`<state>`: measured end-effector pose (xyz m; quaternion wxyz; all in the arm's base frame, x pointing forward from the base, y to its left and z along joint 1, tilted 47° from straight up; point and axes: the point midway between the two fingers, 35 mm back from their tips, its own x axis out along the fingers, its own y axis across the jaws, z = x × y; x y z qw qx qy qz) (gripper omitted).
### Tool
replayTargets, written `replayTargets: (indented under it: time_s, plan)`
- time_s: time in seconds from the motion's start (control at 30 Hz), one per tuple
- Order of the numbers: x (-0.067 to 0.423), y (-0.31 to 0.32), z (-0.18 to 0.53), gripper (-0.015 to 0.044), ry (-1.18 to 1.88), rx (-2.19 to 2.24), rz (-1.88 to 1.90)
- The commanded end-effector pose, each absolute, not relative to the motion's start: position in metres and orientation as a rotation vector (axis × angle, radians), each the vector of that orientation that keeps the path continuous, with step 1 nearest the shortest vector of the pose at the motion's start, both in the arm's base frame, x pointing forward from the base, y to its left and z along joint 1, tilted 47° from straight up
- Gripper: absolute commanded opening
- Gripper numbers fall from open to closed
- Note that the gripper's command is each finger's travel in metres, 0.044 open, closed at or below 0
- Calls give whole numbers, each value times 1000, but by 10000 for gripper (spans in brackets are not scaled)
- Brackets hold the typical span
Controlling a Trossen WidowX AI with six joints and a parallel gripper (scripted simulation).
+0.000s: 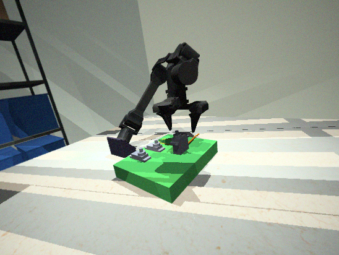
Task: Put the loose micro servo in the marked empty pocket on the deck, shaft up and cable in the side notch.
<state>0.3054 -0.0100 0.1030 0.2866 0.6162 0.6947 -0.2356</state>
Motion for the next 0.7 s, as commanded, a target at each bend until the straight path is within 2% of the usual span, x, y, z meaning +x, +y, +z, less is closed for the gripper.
replayTargets:
  time_s: [0.0, 0.47, 0.67]
  plan:
    - [304, -7, 102, 440, 1850, 1657, -631]
    - [303, 6, 89, 440, 1850, 1657, -630]
    - [303, 6, 89, 282, 1850, 1657, -630]
